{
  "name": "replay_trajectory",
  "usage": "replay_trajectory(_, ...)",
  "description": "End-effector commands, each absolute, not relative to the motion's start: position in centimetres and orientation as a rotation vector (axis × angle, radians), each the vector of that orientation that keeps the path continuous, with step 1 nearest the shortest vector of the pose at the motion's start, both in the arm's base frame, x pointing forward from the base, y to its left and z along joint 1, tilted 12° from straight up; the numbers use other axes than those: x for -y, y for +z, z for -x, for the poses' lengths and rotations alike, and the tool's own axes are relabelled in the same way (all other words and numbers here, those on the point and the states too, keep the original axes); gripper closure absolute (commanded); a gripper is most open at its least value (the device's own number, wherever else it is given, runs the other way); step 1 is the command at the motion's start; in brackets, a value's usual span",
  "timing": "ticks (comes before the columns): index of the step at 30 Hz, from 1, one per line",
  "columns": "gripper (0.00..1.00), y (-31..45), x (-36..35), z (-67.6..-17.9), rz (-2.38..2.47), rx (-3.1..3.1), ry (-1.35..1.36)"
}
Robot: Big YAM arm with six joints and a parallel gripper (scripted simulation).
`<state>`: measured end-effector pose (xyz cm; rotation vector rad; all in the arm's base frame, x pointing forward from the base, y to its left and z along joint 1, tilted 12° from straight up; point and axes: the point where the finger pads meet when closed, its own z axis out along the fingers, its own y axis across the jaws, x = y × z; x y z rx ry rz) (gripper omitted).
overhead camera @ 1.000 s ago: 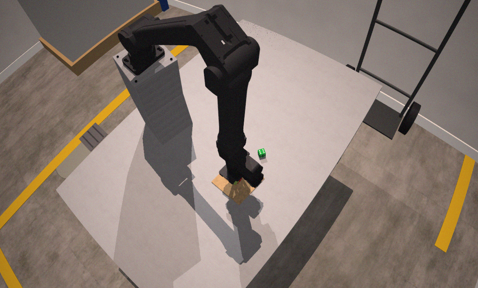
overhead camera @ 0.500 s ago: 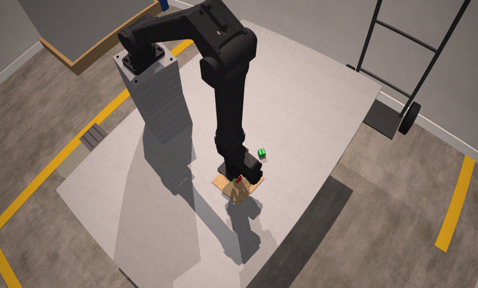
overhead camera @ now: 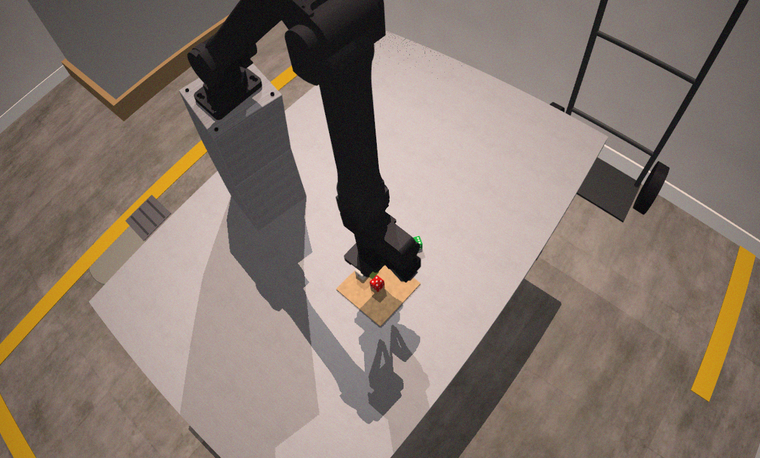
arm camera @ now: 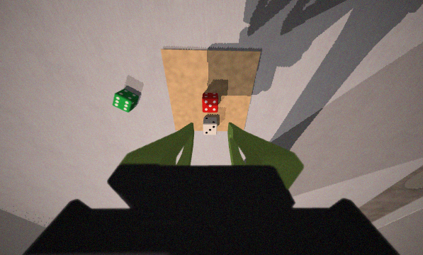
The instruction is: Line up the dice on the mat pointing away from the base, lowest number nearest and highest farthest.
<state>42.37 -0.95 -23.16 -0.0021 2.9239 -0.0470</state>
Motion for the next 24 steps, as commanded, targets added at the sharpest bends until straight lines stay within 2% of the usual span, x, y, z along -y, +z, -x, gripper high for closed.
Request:
replay_trajectory(1,0.61,-22.4,0.5,-42.3,0.002,-2.924,-0.043)
replay_trajectory(2,0.61,-23.8,0.5,-40.8,0.004,-2.963,-0.044)
replay_trajectory(6,0.61,-23.6,0.5,-41.2,0.003,-2.953,-0.044)
replay_trajectory(7,0.00,-23.6,0.5,-41.5,0.003,-2.946,-0.044)
replay_trajectory(24,0.00,-23.5,0.5,-41.7,0.003,-2.944,-0.044)
